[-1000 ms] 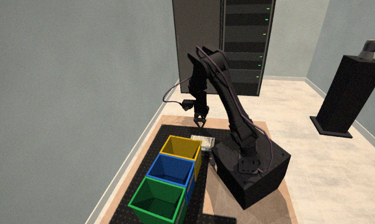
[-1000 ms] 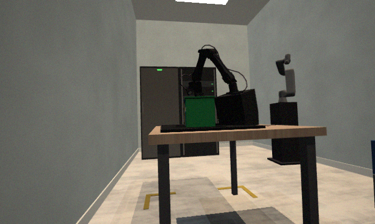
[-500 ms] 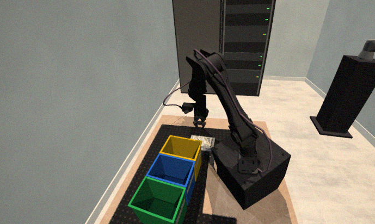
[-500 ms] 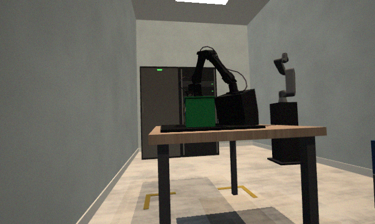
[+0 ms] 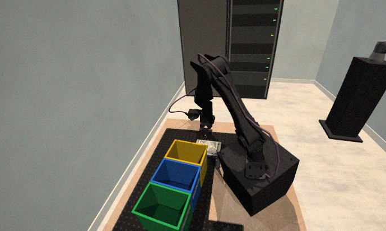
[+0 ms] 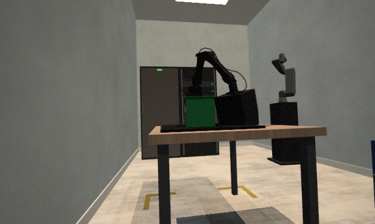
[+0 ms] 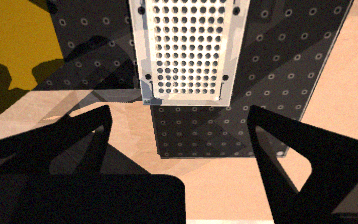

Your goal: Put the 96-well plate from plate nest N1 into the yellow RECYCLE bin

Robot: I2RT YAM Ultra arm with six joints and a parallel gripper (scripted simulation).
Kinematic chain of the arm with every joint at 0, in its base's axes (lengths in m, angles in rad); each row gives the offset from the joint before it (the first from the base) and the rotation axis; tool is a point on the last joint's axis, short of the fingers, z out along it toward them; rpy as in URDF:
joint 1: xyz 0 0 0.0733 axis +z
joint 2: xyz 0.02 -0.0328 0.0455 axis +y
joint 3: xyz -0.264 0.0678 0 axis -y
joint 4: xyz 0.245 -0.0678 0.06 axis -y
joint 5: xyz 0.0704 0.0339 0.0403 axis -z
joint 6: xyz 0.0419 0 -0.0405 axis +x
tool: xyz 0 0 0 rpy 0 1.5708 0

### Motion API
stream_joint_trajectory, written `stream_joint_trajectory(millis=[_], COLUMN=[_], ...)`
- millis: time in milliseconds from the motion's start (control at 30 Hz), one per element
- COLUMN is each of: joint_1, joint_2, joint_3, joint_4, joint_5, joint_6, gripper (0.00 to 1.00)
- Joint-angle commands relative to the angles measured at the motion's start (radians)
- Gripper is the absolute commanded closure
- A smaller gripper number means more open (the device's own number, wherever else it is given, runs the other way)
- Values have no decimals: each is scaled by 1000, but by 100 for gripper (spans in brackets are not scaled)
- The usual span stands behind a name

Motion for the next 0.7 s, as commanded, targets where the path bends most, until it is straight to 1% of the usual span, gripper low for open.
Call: stream_joint_trajectory(millis=[0,100,200,400,600,667], joint_1=[-2,0,6,12,26,26], joint_2=[10,13,20,60,90,90], joint_3=[-16,-17,-21,13,-2,-2], joint_4=[56,67,100,107,139,139], joint_5=[-6,-6,-7,-6,-5,-5], joint_6=[11,12,13,27,35,35], gripper=[0,0,0,0,0,0])
